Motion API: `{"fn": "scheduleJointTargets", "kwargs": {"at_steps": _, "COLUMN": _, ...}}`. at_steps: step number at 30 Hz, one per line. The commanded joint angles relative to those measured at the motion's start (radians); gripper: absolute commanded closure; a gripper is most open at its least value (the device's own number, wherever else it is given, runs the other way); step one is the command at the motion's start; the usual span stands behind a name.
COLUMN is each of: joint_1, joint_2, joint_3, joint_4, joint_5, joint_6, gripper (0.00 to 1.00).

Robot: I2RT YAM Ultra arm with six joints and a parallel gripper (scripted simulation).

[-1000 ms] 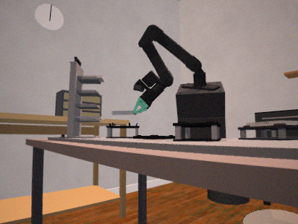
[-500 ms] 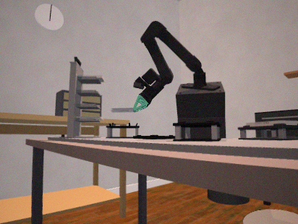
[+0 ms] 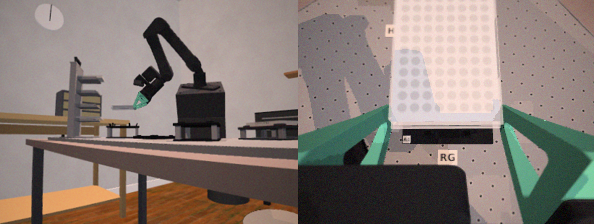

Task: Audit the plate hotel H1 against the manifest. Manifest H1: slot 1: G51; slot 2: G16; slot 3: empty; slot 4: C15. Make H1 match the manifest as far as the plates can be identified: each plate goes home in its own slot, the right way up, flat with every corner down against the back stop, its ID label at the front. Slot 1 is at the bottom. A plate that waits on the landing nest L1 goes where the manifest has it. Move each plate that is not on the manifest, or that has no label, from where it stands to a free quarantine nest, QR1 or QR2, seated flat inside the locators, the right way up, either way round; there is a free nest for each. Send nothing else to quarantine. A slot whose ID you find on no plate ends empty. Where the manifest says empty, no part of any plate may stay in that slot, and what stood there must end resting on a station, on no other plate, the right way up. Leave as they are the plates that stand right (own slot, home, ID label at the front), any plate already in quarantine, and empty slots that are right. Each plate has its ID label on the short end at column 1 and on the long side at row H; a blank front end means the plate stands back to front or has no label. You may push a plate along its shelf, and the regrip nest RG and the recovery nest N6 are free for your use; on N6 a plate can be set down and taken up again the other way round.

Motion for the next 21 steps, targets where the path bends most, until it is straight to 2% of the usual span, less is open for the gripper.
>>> {"fn": "scheduleJointTargets", "kwargs": {"at_steps": 1, "joint_1": -0.016, "joint_2": -0.024, "joint_3": 0.0, "joint_4": -0.006, "joint_5": -0.004, "joint_6": -0.006, "gripper": 0.14}}
{"fn": "scheduleJointTargets", "kwargs": {"at_steps": 21, "joint_1": -0.05, "joint_2": -0.131, "joint_3": -0.01, "joint_4": -0.116, "joint_5": -0.031, "joint_6": -0.031, "gripper": 0.14}}
